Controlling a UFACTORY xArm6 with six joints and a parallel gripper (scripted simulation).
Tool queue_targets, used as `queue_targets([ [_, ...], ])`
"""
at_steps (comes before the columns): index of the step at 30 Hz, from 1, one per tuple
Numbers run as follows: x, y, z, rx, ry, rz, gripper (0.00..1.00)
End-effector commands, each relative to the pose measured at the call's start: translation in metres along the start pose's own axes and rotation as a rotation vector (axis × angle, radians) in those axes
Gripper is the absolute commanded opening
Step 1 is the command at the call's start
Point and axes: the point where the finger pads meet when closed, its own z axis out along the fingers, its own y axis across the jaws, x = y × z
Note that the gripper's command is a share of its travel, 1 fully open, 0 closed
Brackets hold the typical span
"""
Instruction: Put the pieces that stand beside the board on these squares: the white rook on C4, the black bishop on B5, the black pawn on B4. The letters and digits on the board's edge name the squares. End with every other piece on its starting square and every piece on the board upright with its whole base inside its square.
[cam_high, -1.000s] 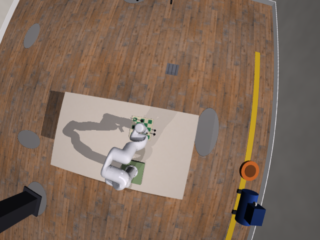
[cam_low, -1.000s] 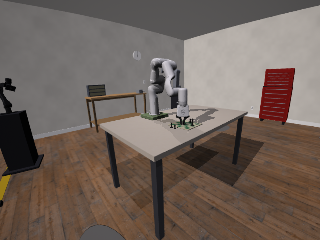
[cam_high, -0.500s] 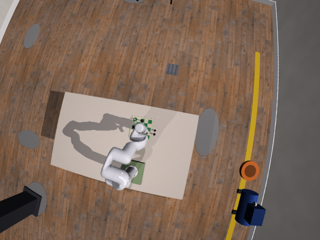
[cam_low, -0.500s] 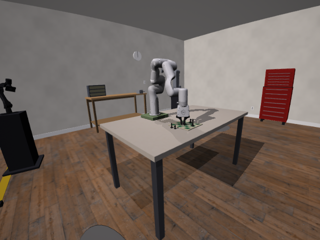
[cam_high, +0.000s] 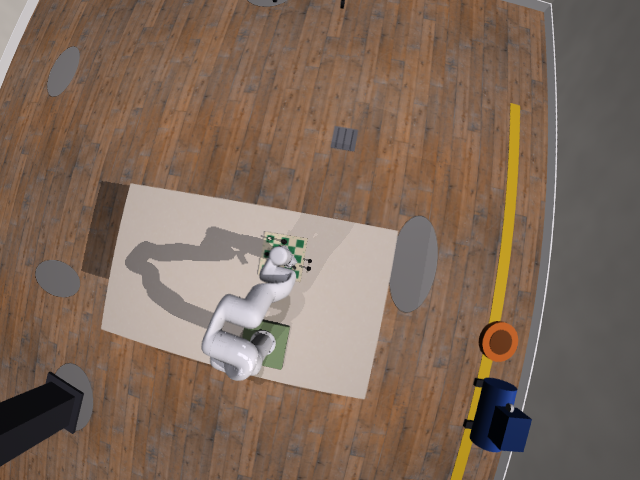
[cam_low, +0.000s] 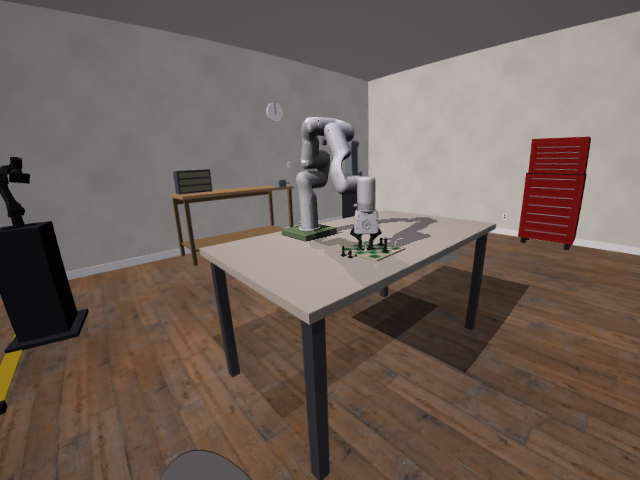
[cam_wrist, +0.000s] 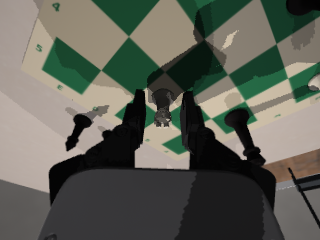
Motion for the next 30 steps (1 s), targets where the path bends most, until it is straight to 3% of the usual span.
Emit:
queue_targets([
  [1, -0.001, 0.001, -0.001, -0.002, -0.003, 0.000, 0.37],
  [13, -0.001, 0.001, -0.007, -0.002, -0.003, 0.000, 0.37],
  [26, -0.001, 0.001, -0.068, -0.002, -0.003, 0.000, 0.37],
  [30, -0.001, 0.001, -0.077, -0.002, -0.003, 0.000, 0.37],
])
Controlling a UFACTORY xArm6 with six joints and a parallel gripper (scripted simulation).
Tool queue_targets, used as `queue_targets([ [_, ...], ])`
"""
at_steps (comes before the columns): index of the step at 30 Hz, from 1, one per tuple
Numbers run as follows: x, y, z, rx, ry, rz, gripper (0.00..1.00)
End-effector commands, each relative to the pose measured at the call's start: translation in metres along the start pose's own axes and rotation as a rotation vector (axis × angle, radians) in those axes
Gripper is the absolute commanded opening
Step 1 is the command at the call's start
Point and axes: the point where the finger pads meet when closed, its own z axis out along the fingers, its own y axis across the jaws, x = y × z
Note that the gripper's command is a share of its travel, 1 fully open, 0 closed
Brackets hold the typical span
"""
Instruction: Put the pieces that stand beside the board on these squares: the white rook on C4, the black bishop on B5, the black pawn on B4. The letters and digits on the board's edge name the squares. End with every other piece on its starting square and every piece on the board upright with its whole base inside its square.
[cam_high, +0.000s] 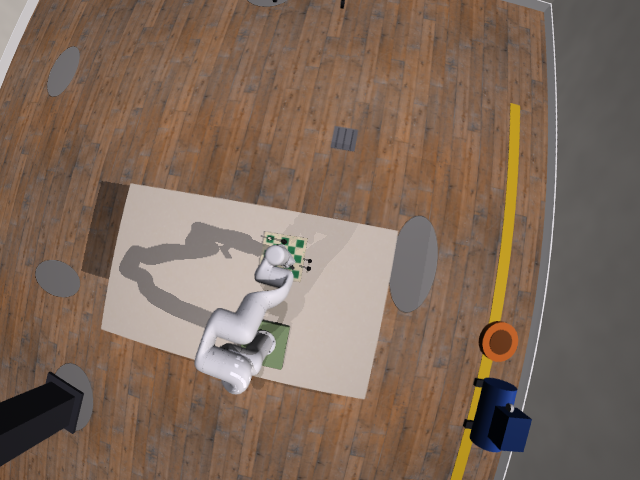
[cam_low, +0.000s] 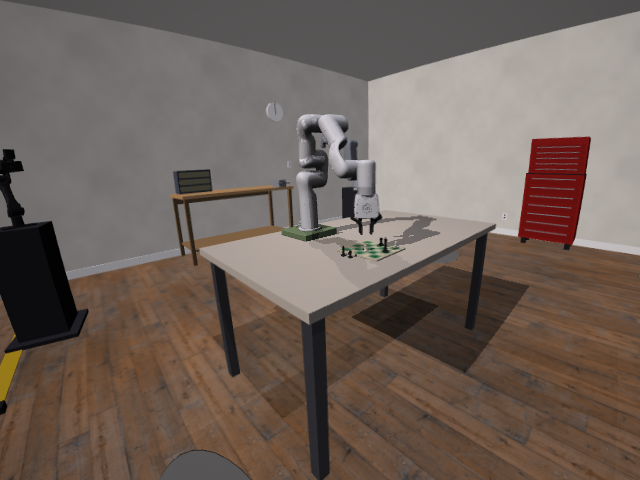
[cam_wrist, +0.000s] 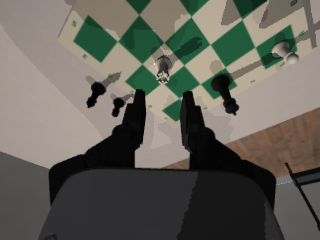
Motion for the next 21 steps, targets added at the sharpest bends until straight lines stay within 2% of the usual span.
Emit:
queue_targets([
  [1, 0.000, 0.000, -0.014, 0.000, -0.001, 0.000, 0.37],
  [9, 0.000, 0.000, -0.025, 0.000, -0.001, 0.000, 0.37],
  [10, 0.000, 0.000, -0.025, 0.000, -0.001, 0.000, 1.00],
  [21, 0.000, 0.000, -0.025, 0.000, -0.001, 0.000, 1.00],
])
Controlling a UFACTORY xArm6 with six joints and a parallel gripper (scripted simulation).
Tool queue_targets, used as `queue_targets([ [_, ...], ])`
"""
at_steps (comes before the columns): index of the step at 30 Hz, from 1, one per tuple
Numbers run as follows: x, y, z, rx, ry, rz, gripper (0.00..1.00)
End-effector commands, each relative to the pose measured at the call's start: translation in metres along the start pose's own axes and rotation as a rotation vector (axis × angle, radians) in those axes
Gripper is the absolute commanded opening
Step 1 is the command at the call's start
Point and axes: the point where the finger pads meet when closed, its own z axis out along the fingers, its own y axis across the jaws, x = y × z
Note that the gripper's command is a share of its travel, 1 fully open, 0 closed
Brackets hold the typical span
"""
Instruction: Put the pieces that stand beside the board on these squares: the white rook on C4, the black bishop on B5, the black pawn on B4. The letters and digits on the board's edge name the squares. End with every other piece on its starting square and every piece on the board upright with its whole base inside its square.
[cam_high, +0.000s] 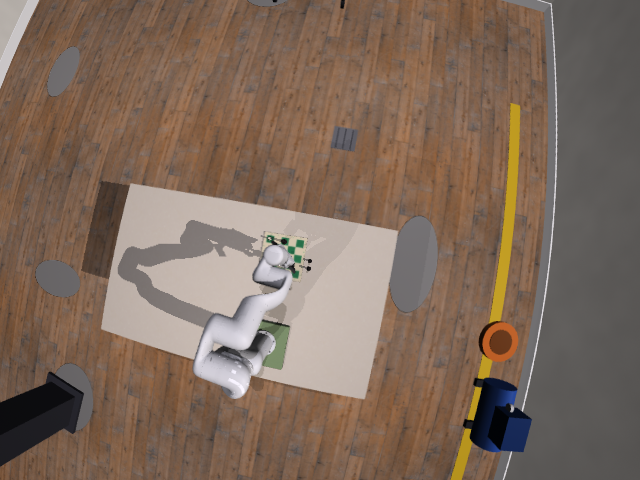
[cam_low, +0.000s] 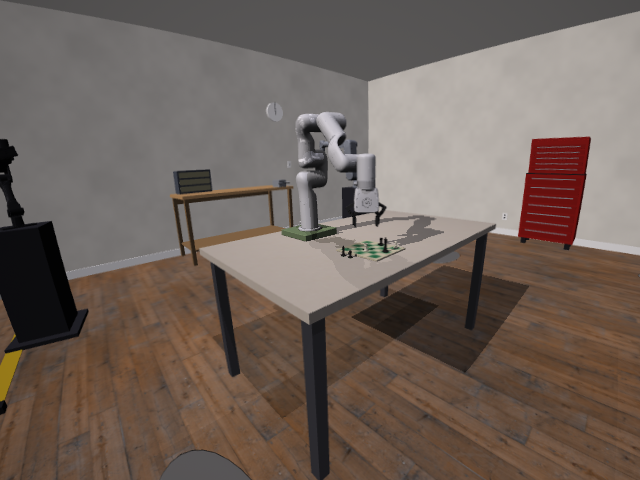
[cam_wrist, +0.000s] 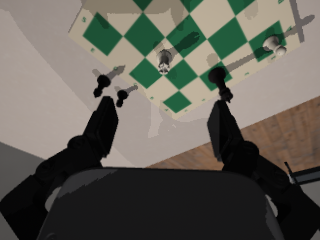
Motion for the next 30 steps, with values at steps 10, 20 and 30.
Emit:
queue_targets([
  [10, -0.001, 0.001, -0.002, -0.003, -0.004, 0.000, 1.00],
  [20, -0.005, -0.006, -0.001, -0.003, -0.003, 0.165, 1.00],
  [30, -0.017, -0.028, -0.001, -0.004, -0.002, 0.693, 1.00],
])
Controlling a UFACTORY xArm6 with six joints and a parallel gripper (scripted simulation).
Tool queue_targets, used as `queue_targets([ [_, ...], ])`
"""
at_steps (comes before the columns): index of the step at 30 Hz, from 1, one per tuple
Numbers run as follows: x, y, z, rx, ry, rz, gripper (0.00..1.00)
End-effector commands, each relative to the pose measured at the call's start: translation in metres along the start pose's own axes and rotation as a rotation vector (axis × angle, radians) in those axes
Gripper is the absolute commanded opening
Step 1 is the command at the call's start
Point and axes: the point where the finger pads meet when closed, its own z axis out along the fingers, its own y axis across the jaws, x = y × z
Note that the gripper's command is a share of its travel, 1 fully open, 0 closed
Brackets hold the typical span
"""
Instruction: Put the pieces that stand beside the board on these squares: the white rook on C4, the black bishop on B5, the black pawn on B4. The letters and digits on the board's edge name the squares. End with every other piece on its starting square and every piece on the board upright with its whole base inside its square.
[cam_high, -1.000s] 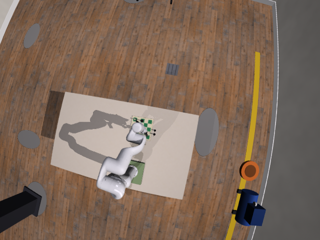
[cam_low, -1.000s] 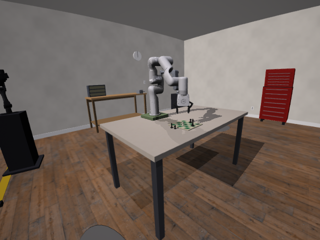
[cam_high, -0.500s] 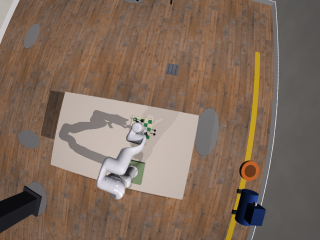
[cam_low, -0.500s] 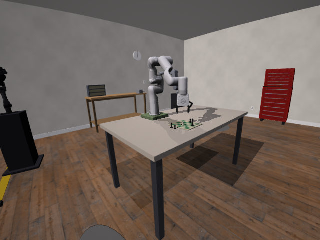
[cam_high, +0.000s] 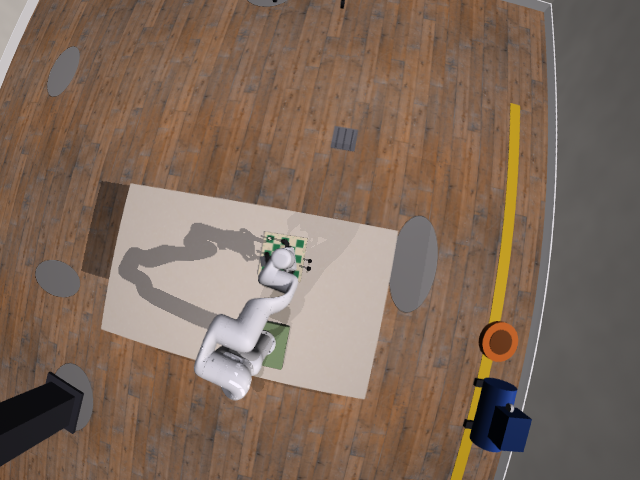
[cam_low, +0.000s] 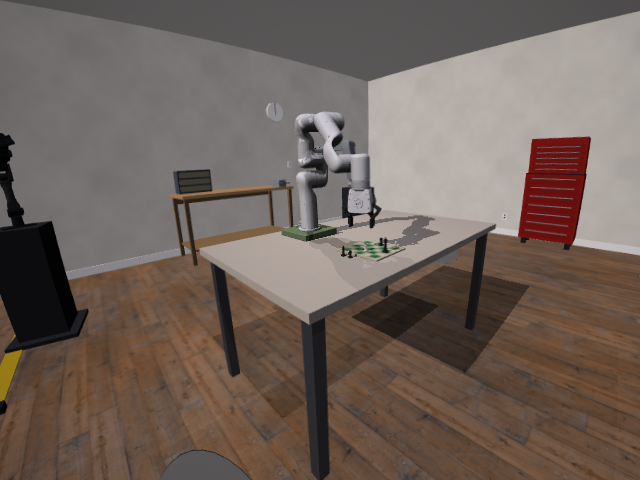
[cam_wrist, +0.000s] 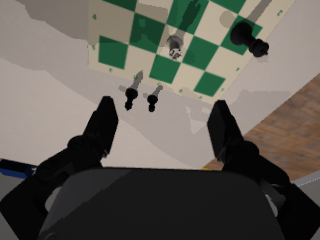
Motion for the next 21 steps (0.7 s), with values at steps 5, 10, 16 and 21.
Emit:
queue_targets([
  [5, -0.025, -0.017, -0.001, -0.003, -0.013, 0.483, 1.00],
  [10, -0.042, -0.031, -0.001, -0.009, -0.004, 0.768, 1.00],
  [16, -0.052, -0.041, -0.001, -0.013, 0.002, 1.103, 1.00],
  [21, -0.061, -0.049, -0.001, -0.016, 0.009, 1.329, 1.00],
])
